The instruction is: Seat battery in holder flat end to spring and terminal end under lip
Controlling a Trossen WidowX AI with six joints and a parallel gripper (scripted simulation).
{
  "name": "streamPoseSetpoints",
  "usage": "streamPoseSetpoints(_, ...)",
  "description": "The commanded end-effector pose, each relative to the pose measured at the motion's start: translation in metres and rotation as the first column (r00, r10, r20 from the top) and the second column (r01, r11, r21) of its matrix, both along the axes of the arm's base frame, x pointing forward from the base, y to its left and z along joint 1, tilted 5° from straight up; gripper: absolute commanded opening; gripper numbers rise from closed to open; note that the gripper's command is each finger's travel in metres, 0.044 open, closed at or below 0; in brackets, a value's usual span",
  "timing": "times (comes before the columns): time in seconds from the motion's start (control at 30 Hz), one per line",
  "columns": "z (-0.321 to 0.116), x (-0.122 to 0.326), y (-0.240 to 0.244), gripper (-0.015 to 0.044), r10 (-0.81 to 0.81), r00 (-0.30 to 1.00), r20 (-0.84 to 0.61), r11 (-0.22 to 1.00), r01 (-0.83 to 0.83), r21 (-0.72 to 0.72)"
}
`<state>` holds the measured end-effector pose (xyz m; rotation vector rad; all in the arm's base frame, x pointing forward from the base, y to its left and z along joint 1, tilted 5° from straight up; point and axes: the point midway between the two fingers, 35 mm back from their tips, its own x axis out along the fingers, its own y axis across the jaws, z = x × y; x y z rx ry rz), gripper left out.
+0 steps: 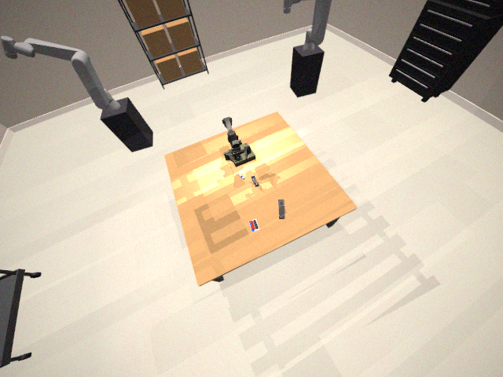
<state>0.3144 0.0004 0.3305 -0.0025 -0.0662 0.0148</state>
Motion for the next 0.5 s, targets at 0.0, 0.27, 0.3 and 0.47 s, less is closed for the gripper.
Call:
streamPoseSetpoints(0.0, -0.005, 0.002, 0.000, 0.0374, -0.002, 1.000, -0.023, 1.000, 0.002, -0.007)
streamPoseSetpoints(0.27, -0.192, -0.006, -0.013, 0.0223, -0.059, 0.681, -0.729, 0.969, -0.137, -0.206)
streamPoseSetpoints(0.3, -0.213, -0.017, -0.015, 0.0223, -0.064, 0.596, -0.800, 0.961, -0.180, -0.211)
streamPoseSetpoints(0.47, -0.288, -0.093, -0.018, 0.0223, -0.066, 0.113, -0.991, 0.911, -0.398, -0.106)
